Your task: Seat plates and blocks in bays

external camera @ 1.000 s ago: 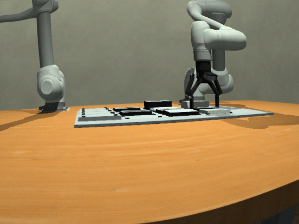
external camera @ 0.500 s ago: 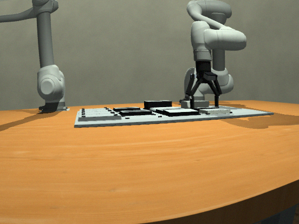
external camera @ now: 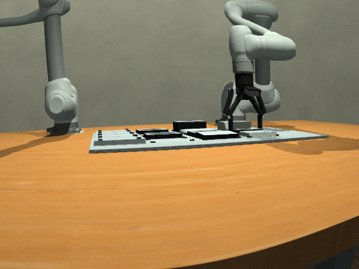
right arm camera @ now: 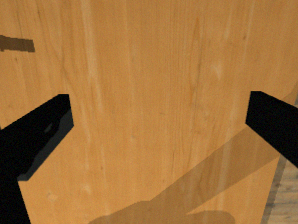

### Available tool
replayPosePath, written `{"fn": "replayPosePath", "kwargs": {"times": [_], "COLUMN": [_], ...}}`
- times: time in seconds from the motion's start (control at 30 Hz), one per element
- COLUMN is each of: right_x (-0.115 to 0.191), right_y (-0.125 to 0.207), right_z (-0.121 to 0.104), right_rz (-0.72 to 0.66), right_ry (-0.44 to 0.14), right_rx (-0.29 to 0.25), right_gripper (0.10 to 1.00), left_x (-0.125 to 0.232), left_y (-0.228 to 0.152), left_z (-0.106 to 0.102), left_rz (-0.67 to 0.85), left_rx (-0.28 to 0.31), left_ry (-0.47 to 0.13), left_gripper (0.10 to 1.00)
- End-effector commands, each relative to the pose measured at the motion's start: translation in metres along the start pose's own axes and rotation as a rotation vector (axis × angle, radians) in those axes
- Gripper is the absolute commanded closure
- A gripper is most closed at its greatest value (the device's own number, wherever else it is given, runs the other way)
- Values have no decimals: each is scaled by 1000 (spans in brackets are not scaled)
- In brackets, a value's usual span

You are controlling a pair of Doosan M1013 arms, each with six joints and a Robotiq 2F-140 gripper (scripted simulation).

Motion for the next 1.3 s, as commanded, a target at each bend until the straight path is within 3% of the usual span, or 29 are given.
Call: {"fn": "replayPosePath", "kwargs": {"times": [0.0,1.27], "right_x": [0,0], "right_y": [0,0], "right_z": [1,1], "right_rz": [0,0], "right_ry": [1,1], "right_rx": [-1,-1], "right_gripper": [98,98], "left_x": [-1,-1], "left_y": [0,0], "left_z": [1,1], "left_rz": [0,0], "left_rx": [0,0], "left_ry": [2,2], "left_gripper": [204,229]}}
Point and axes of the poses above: on each arm, the point where the finger pads meet when closed, its own z axis back along the fingers, its own y axis across the jaws, x = y × z, the point moved 1 cm from there along z, back along the fingers, and after that the axes turned 13 degrees about -z, right-handed, at the moved point
